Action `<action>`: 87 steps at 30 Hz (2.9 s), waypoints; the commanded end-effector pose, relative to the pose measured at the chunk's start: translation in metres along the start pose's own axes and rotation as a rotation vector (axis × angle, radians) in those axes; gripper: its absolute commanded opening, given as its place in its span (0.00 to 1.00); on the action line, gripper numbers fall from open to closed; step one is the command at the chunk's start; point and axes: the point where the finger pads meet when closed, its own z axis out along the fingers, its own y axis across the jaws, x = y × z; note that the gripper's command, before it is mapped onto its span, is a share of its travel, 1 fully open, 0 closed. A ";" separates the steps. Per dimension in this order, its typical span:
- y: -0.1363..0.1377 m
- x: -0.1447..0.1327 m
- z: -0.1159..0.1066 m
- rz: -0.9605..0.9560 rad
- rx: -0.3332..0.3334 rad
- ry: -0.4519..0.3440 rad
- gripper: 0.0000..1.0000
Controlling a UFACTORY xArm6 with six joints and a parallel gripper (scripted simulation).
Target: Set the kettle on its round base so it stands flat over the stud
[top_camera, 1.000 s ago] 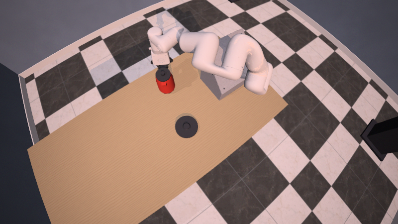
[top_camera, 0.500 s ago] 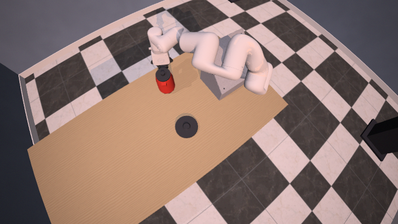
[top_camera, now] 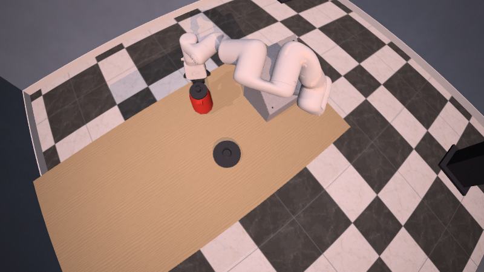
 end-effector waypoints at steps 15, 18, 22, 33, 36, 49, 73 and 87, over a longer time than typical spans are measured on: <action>0.004 -0.013 -0.002 -0.001 0.005 0.002 0.00; 0.005 -0.016 -0.002 -0.001 0.005 0.002 0.00; 0.006 -0.020 -0.002 -0.001 0.005 0.002 0.00; 0.015 -0.042 -0.002 -0.001 0.005 0.002 0.00; 0.016 -0.045 -0.002 -0.001 0.005 0.002 0.00; 0.030 -0.082 -0.002 -0.001 0.005 0.002 0.00; 0.056 -0.150 -0.002 -0.001 0.005 0.002 0.00; 0.072 -0.190 -0.002 -0.001 0.005 0.002 0.00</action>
